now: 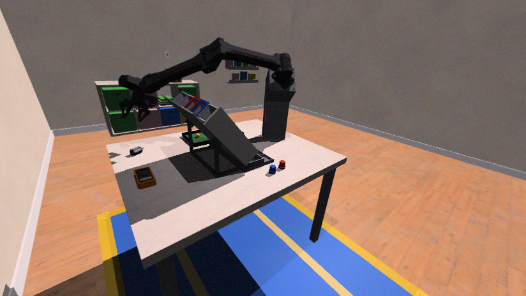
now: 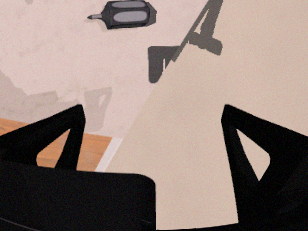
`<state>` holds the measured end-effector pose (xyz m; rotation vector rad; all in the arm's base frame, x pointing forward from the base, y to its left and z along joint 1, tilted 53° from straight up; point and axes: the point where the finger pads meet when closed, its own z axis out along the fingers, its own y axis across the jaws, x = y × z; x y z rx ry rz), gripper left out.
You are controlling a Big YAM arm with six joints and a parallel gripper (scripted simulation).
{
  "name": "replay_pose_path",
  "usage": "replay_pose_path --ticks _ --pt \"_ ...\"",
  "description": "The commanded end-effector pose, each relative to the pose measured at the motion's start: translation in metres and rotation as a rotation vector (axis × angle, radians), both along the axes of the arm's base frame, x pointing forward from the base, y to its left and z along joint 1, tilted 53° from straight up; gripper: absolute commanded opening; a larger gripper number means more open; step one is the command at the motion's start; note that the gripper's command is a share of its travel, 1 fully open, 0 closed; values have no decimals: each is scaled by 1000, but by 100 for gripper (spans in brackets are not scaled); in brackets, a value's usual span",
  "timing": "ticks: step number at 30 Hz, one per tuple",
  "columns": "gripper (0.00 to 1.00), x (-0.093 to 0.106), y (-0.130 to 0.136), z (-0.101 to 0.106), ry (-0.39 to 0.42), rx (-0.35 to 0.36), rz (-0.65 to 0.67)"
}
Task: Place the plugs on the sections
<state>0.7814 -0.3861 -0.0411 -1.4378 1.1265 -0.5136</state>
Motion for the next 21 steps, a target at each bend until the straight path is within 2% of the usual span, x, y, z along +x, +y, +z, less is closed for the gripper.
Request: replay_pose_path --ticks 1,8,15,17,21 --pt "100 -19 -42 23 20 35 -81" --pt "100 -33 -50 29 133 146 -193" --pt "100 -56 -57 37 261 286 -343" --pt "100 -56 -57 37 261 286 -343" --pt "100 -73 -61 41 336 380 -445"
